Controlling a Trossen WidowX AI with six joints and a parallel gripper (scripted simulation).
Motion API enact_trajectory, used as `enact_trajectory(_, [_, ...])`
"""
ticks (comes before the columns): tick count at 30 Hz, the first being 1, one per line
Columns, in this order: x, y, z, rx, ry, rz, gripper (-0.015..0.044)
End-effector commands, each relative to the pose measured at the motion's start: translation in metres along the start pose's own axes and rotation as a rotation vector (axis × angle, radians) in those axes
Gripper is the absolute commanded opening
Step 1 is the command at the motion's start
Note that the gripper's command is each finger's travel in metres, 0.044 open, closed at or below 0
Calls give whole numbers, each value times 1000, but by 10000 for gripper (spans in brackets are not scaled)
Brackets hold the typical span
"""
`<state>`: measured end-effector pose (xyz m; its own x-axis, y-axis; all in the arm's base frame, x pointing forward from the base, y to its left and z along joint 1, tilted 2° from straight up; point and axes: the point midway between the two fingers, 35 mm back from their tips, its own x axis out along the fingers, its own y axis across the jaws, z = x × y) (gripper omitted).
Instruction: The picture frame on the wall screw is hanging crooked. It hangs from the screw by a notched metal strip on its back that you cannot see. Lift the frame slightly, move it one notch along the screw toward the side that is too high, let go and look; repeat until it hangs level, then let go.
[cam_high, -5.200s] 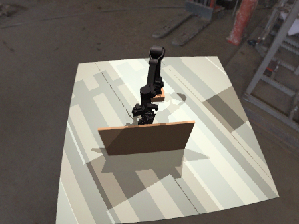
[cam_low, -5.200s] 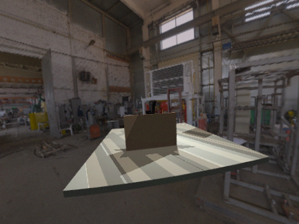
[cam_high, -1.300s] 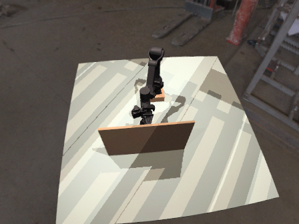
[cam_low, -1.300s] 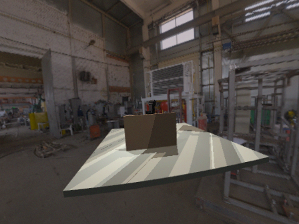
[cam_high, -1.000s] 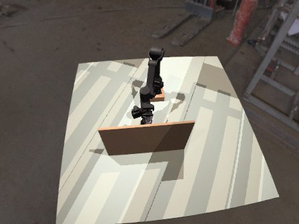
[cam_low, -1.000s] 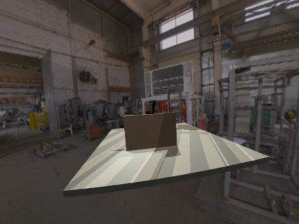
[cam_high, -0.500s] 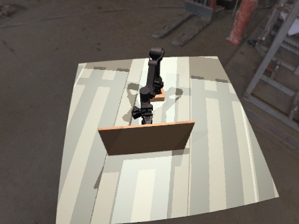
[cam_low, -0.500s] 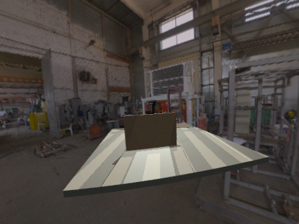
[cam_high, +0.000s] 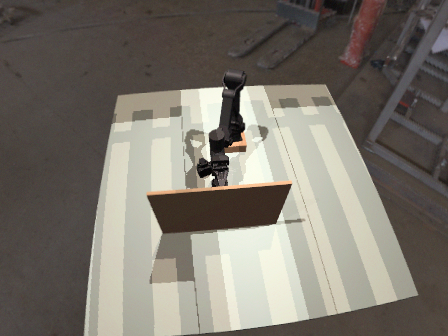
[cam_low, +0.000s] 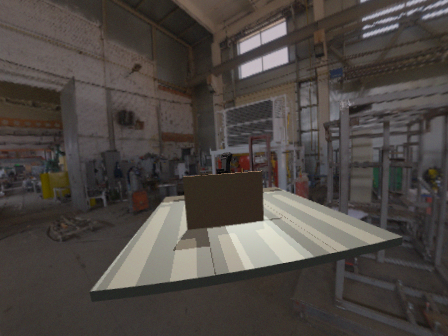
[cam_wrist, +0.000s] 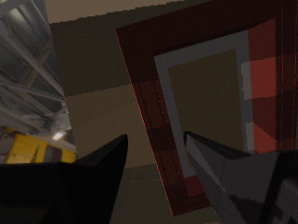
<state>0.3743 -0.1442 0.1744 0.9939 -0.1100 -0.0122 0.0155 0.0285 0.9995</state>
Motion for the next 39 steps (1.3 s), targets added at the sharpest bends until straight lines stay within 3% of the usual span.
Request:
enact_trajectory(1, [-30, 0, 3, -79, 3, -5, 260])
enact_trajectory(7, [-95, -7, 0, -272, 9, -8, 260])
enact_trajectory(15, [-93, -2, 4, -257, 1, -4, 260])
enact_trajectory(30, [-175, 33, -12, -277, 9, -14, 260])
enact_trajectory(39, [-178, 33, -14, -278, 10, -14, 260])
